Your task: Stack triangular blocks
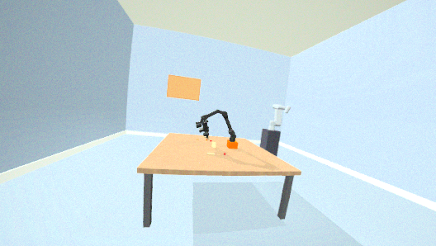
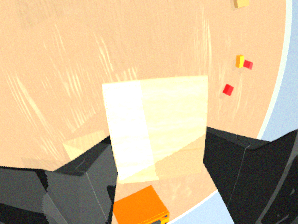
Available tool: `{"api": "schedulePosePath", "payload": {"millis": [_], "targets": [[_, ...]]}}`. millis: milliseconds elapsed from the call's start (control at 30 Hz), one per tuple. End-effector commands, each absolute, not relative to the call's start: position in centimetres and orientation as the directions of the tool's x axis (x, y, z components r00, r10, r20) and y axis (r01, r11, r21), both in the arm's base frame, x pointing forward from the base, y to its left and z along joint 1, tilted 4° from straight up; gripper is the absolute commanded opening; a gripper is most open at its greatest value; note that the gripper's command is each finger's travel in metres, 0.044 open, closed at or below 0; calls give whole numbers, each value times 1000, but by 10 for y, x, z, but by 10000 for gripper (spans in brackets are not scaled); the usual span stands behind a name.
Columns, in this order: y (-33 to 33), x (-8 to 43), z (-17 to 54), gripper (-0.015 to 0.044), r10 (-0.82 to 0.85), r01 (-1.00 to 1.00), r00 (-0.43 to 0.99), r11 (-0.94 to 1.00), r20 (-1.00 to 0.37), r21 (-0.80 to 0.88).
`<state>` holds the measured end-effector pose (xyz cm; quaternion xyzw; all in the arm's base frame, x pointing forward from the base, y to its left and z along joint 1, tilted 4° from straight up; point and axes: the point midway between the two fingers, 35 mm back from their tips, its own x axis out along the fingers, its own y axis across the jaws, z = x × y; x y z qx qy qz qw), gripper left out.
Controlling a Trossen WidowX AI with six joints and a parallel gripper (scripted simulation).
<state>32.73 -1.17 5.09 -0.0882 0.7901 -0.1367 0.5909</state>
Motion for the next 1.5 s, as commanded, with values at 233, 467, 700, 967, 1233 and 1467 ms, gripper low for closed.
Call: {"api": "schedulePosePath", "payload": {"millis": [233,467,700,967,1233,1467], "targets": [[-13,323,50,0,-215,363,-249,883,-944,-297],[-15,323,51,0,-163,572,-213,778,-963,-259],[-17,323,53,0,-113,748,-173,631,-978,-205],[-19,324,55,0,-58,897,-122,421,-991,-136],[-21,324,57,0,-7,981,-68,182,-998,-68],[-23,325,60,0,35,999,-19,-32,-999,-20]]}}
